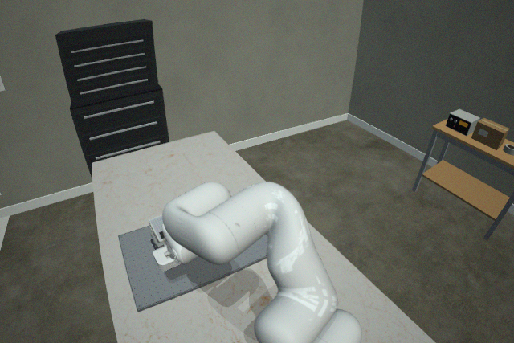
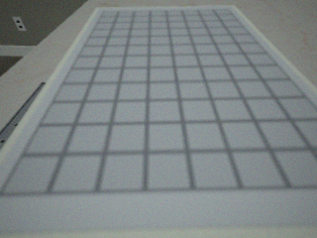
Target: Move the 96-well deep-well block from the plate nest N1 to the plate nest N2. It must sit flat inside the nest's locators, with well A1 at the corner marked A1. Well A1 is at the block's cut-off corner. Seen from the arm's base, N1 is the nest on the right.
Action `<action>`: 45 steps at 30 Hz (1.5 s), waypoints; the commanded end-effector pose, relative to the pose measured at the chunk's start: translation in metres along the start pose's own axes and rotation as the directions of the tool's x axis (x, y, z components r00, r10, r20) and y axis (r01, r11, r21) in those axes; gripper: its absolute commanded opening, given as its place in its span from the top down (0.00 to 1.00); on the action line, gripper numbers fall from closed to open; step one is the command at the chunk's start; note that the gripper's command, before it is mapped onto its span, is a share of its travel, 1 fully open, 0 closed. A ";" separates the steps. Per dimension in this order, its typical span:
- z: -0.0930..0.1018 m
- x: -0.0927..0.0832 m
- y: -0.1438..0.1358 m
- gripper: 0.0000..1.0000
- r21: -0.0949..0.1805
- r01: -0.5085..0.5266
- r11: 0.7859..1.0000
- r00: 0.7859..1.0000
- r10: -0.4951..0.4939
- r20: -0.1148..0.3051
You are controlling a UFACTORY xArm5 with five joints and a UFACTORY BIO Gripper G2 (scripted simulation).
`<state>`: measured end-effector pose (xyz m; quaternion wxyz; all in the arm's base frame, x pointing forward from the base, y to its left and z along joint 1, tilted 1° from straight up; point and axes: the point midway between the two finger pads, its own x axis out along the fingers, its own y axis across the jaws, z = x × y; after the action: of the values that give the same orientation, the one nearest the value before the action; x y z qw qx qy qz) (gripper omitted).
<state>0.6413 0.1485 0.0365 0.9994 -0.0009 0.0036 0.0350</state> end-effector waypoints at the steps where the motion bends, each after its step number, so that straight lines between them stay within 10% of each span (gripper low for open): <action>1: -0.004 0.001 0.000 1.00 -0.008 0.000 1.000 1.000 0.000 0.005; 45: -0.065 0.001 -0.001 1.00 -0.009 0.000 1.000 1.000 0.000 0.005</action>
<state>0.6402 0.1472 -0.0306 0.9994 -0.0012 0.0049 0.0350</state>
